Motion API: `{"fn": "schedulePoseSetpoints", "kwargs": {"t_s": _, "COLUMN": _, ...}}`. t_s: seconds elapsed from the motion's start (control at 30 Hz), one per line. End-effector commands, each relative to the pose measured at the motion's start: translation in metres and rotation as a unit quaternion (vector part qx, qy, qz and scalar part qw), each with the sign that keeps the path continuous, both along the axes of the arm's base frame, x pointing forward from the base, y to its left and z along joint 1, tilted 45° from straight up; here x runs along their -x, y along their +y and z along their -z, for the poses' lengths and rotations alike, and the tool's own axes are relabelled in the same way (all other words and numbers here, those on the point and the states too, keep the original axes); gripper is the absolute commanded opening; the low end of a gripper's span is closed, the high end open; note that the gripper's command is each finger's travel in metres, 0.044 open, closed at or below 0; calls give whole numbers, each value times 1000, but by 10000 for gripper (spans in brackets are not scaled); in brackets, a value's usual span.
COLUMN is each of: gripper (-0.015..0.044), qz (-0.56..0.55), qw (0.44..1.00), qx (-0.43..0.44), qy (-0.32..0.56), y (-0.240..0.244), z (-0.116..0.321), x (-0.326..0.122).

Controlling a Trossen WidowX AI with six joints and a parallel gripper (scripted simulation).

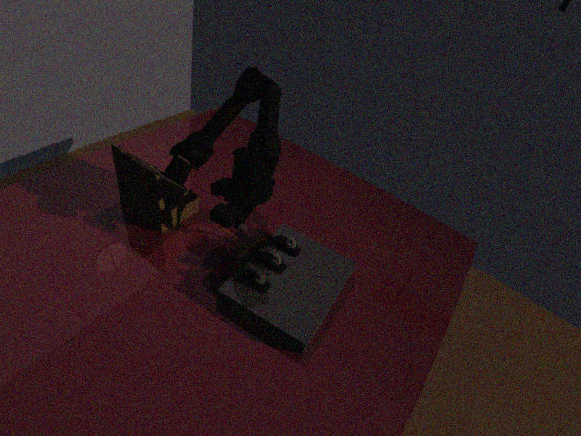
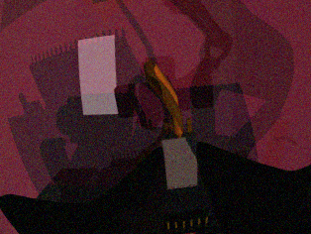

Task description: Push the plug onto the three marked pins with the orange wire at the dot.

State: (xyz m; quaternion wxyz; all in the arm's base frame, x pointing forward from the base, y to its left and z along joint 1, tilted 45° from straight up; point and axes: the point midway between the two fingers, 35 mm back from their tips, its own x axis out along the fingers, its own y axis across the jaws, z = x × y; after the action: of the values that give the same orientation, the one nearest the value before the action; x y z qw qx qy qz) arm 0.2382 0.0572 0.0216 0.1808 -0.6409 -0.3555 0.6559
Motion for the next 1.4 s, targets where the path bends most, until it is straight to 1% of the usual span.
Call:
{"fn": "schedulePoseSetpoints", "kwargs": {"t_s": 0.0, "gripper": 0, "qz": 2, "qw": 1000, "qx": -1, "qy": 0, "y": 3, "z": 1, "x": -3}}
{"fn": "schedulePoseSetpoints", "kwargs": {"t_s": 0.3, "gripper": 0, "qz": 2, "qw": 1000, "qx": -2, "qy": -1, "y": 11, "z": -5, "x": -32}}
{"fn": "schedulePoseSetpoints", "kwargs": {"t_s": 1.37, "gripper": 0, "qz": 2, "qw": 1000, "qx": -2, "qy": -2, "y": 13, "z": -5, "x": -49}}
